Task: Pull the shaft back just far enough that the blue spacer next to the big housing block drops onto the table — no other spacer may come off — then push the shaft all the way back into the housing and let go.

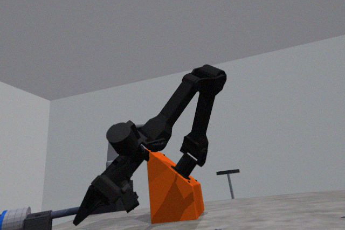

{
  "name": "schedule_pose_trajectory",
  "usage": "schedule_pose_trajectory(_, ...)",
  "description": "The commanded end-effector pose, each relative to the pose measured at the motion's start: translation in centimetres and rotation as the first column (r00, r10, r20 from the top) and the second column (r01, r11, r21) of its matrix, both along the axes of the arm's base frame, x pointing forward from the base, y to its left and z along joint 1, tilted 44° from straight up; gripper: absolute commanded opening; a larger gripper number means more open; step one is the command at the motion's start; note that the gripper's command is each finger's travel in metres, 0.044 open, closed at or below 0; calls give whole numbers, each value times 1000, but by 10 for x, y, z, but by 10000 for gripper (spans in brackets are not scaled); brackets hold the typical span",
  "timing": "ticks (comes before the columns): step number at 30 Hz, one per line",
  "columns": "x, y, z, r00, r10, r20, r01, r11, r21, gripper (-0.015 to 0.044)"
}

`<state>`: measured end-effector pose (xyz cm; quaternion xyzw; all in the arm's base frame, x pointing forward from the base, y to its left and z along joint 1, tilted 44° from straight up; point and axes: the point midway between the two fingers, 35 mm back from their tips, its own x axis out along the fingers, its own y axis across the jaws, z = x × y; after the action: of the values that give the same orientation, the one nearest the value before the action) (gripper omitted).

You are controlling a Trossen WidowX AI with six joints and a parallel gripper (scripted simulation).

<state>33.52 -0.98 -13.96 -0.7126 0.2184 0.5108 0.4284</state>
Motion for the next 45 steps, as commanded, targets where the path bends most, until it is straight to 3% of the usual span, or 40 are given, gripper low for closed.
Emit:
schedule_pose_trajectory(1, -2, 1, 0, 1000, -2, -4, 2, 1000, 2, 0)
schedule_pose_trajectory(45, -5, 3, 2, 1000, -2, -4, 2, 1000, 3, 0)
